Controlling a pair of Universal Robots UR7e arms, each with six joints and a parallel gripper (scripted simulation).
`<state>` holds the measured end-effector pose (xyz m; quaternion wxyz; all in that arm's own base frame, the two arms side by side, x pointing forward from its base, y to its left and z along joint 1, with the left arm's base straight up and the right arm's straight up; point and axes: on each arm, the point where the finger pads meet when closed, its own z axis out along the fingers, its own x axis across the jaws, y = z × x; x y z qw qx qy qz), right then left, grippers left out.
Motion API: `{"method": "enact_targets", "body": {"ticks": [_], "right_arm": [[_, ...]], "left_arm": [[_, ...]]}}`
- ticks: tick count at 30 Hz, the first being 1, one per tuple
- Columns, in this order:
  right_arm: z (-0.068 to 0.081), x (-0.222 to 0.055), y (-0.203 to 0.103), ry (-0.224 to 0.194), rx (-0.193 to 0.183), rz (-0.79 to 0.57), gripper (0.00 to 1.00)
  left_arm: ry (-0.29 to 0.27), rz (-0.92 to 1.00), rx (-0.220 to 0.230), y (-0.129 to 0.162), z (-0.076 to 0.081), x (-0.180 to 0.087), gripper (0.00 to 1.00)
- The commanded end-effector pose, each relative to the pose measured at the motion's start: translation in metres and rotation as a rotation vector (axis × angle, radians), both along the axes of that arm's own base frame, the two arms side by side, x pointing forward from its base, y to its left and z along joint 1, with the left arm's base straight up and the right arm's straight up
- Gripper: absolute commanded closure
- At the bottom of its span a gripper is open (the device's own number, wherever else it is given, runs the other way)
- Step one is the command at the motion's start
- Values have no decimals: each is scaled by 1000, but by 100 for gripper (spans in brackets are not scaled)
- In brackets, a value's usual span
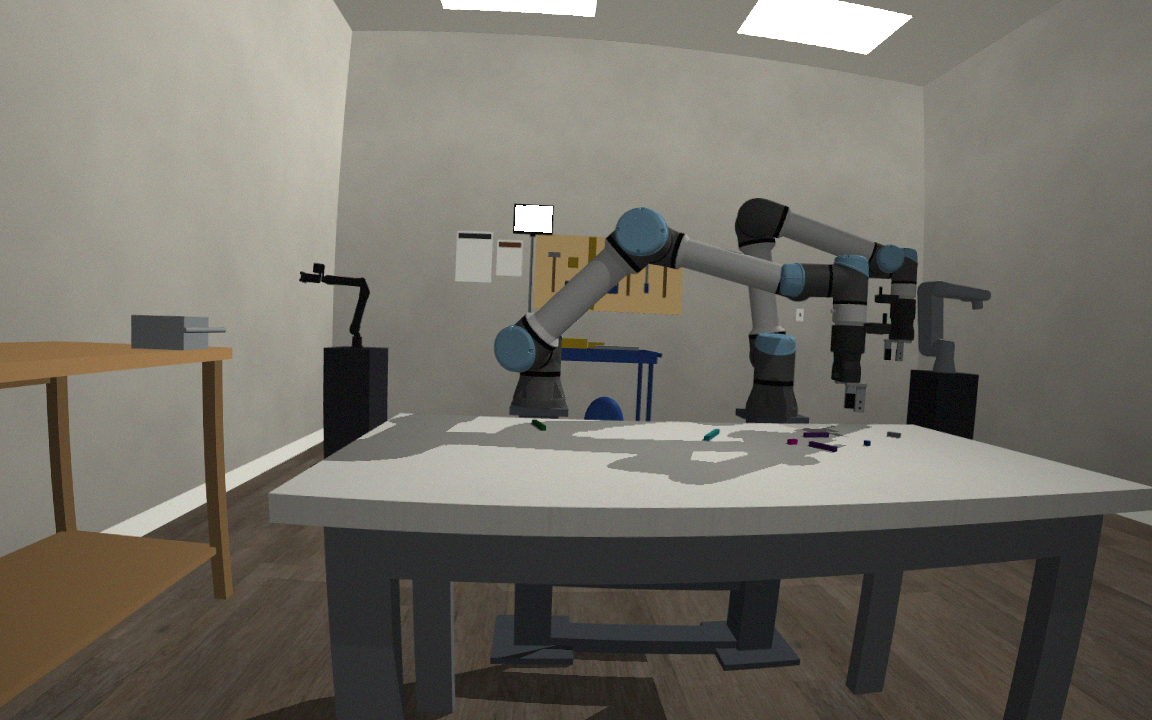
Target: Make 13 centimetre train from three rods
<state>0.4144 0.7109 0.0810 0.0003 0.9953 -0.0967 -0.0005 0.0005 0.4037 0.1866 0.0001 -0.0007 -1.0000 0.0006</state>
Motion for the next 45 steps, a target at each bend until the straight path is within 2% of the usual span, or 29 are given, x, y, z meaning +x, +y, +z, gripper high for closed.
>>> {"method": "enact_targets", "body": {"ticks": [1,12,14,29,31,34,45], "right_arm": [[2,3,-6,-2,3,-90,0],[4,14,-31,-2,2,-424,0],[4,14,-31,-2,2,-424,0],[5,26,-75,-1,2,-923,0],[5,26,-75,-1,2,-923,0],[6,28,-88,-1,2,-1056,0],[6,30,-121,-1,2,-1399,0]], "left_arm": [[0,0,1,0,0,0,0],[0,0,1,0,0,0,0],[0,0,1,0,0,0,0],[0,0,1,0,0,0,0],[0,0,1,0,0,0,0],[0,0,1,0,0,0,0],[0,0,1,0,0,0,0]]}}
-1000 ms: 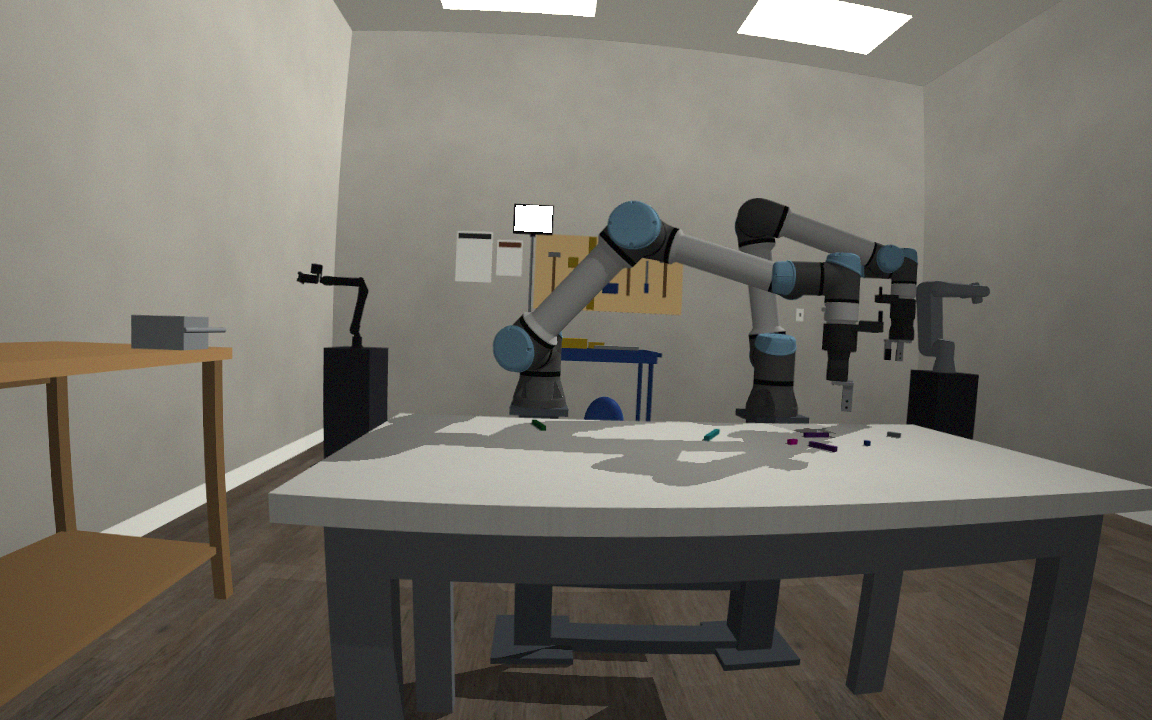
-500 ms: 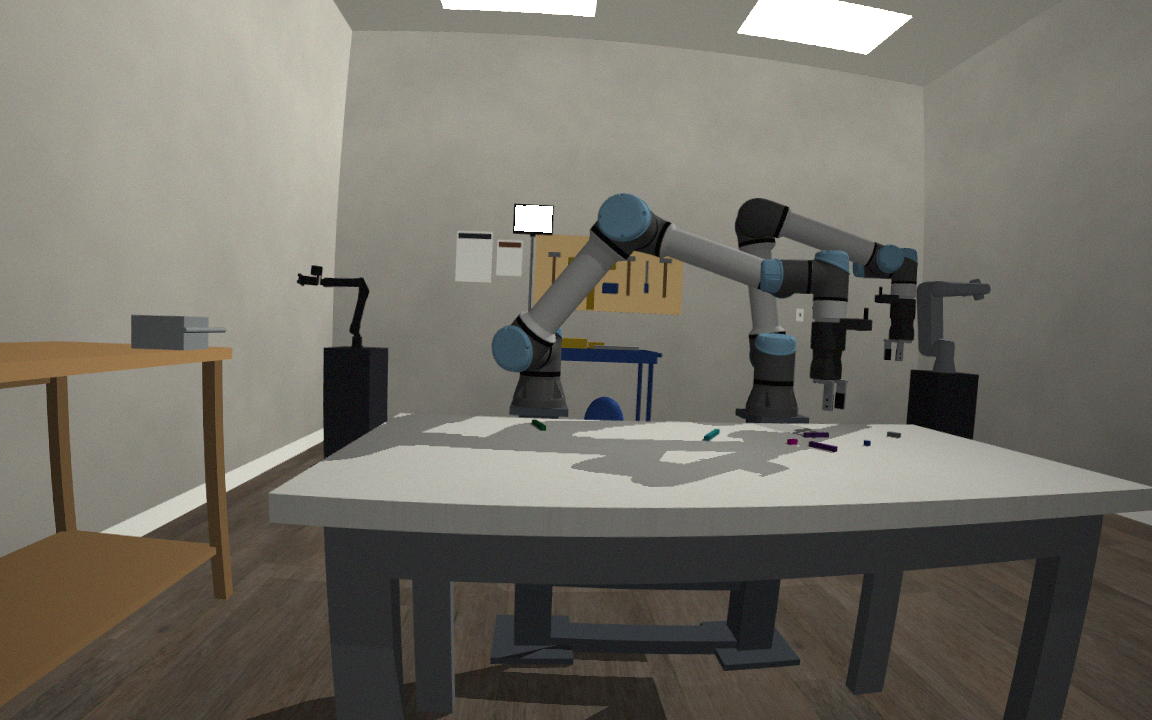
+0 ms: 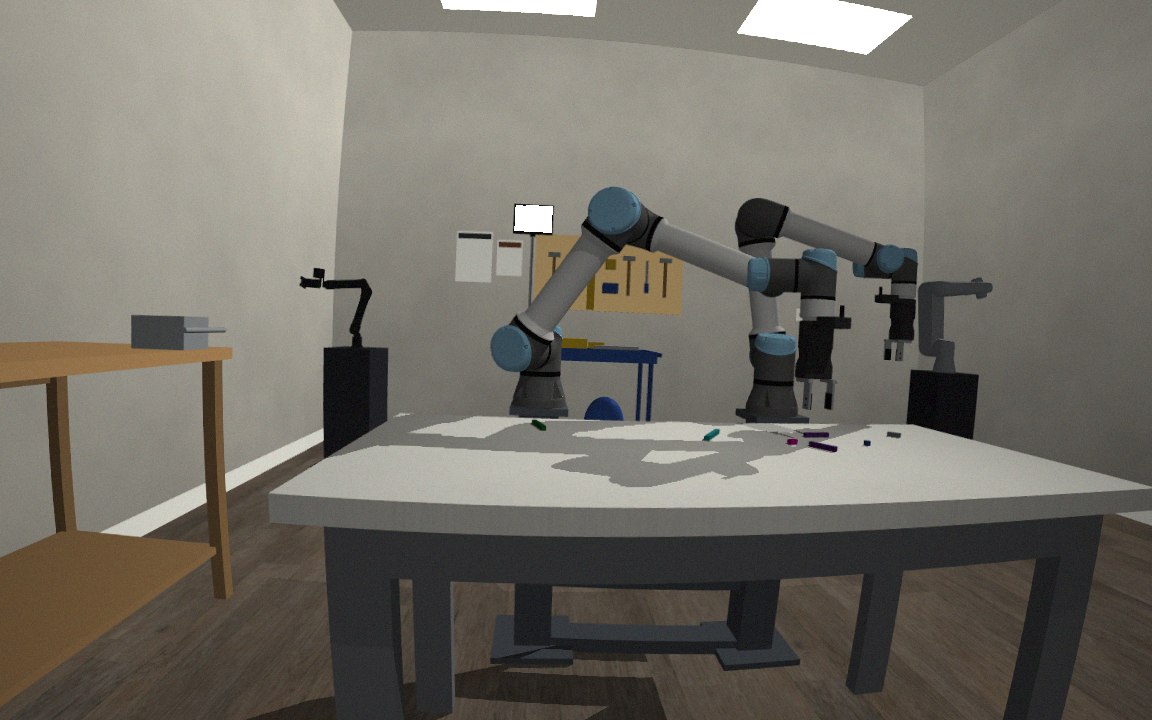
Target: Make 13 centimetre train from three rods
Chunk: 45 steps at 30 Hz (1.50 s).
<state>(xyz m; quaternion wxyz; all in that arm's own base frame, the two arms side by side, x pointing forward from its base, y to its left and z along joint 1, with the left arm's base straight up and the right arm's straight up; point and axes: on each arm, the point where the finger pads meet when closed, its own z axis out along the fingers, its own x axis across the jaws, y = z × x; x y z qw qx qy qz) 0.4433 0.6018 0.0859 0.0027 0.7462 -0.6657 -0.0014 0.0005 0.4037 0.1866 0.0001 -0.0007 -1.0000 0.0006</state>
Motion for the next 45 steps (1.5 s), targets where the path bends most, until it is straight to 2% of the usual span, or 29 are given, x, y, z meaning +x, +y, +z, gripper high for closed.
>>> {"method": "enact_targets", "body": {"ticks": [1,3,6,18,20,35,37,45], "right_arm": [[1,1,-15,-6,4,-167,0],[1,1,-15,-6,4,-167,0],[1,0,-28,-6,3,-301,0],[0,-4,-65,-6,2,-676,0],[0,-4,-65,-6,2,-676,0],[-2,-17,-113,-6,0,-1182,0],[-2,-17,-113,-6,0,-1182,0],[-3,-24,-133,-6,-1,-1408,0]], "left_arm": [[0,0,1,0,0,0,0],[0,0,1,0,0,0,0],[0,0,1,0,0,0,0],[0,0,1,0,0,0,0],[0,0,1,0,0,0,0],[0,0,1,0,0,0,0],[0,0,1,0,0,0,0],[0,0,1,0,0,0,0]]}}
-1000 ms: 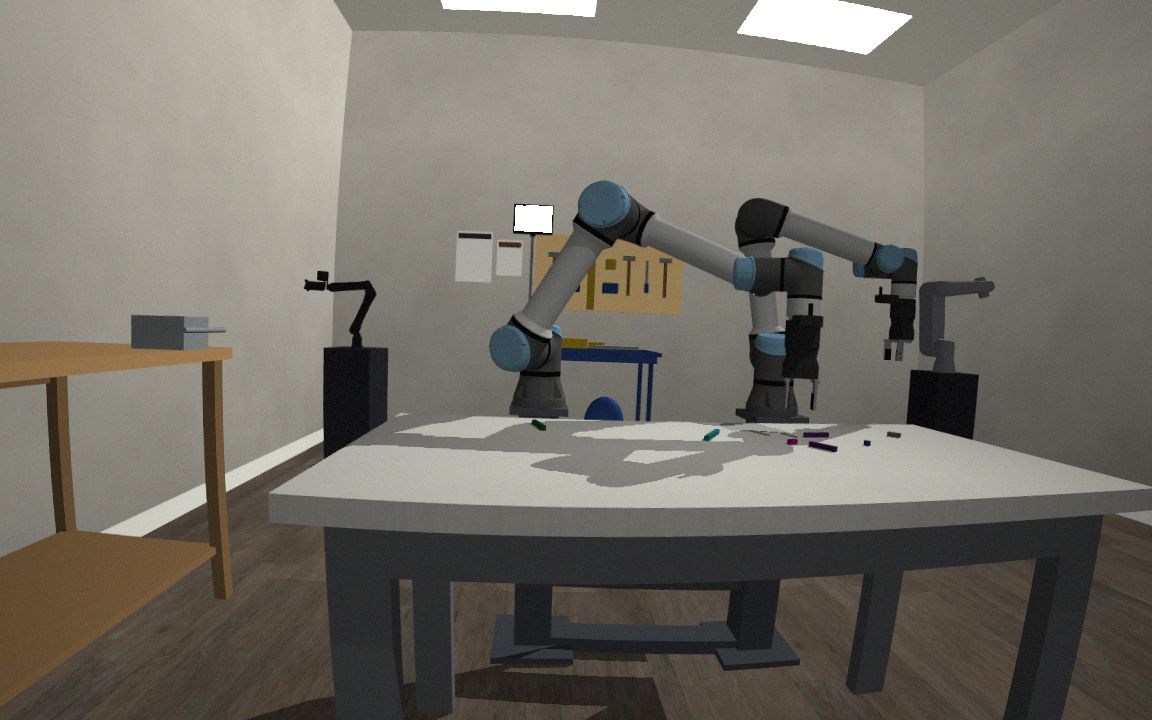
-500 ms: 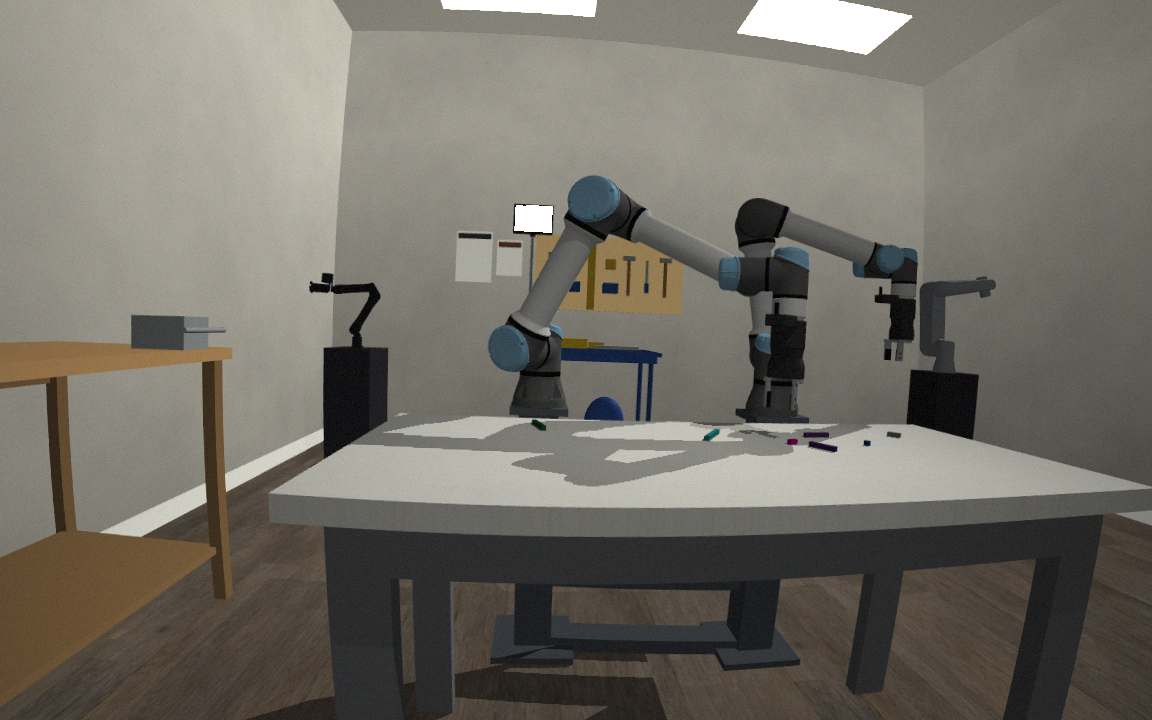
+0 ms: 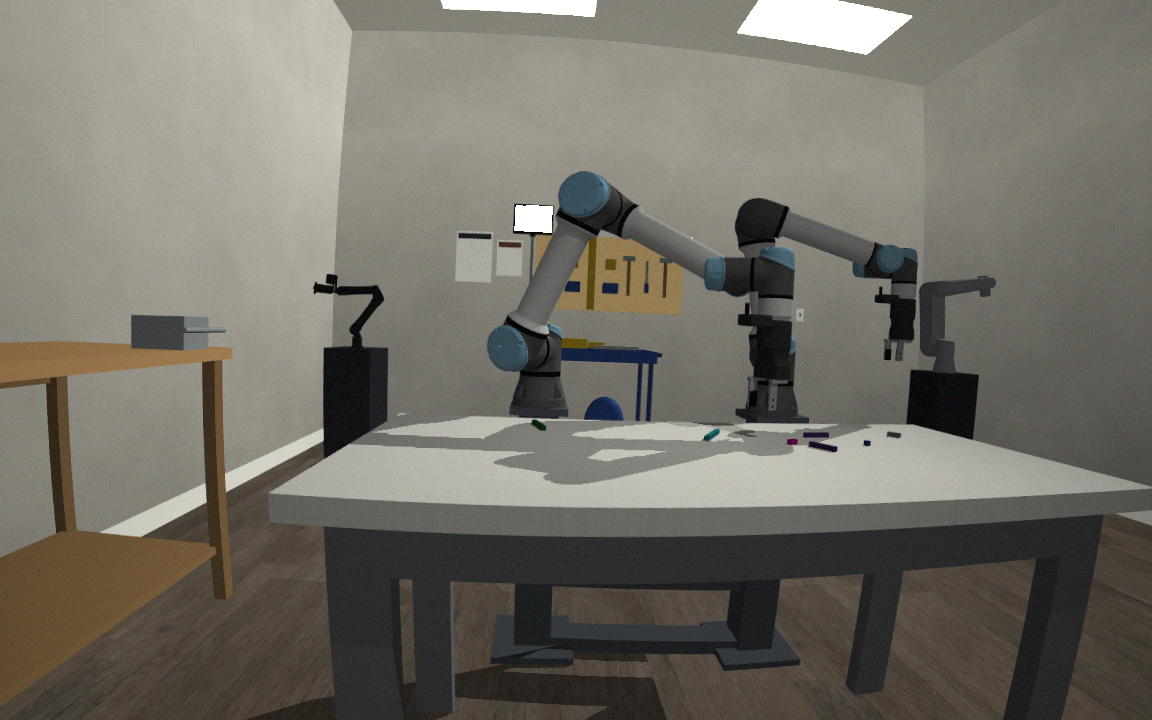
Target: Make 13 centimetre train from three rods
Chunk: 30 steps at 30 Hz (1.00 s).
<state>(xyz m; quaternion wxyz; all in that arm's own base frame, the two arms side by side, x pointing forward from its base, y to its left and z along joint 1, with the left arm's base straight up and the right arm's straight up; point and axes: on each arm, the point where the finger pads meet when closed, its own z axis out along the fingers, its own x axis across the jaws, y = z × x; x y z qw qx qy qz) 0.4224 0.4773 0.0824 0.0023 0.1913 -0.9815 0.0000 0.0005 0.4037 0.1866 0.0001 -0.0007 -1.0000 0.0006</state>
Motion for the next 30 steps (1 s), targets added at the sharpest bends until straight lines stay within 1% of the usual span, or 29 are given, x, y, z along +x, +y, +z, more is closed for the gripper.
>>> {"method": "enact_targets", "body": {"ticks": [1,7,9,16,22,30], "right_arm": [[0,-4,-11,-5,2,-132,0],[-1,-8,-20,-5,2,-247,0],[-1,-8,-20,-5,2,-247,0],[-1,-11,-27,-5,2,-332,0],[-2,-13,-30,-5,2,-368,0],[-2,-13,-31,-5,2,-378,0]], "left_arm": [[0,0,1,0,0,0,0],[0,0,1,0,0,0,0],[0,0,1,0,0,0,0],[0,0,1,0,0,0,0],[0,0,1,0,0,0,0],[0,0,1,0,0,0,0]]}}
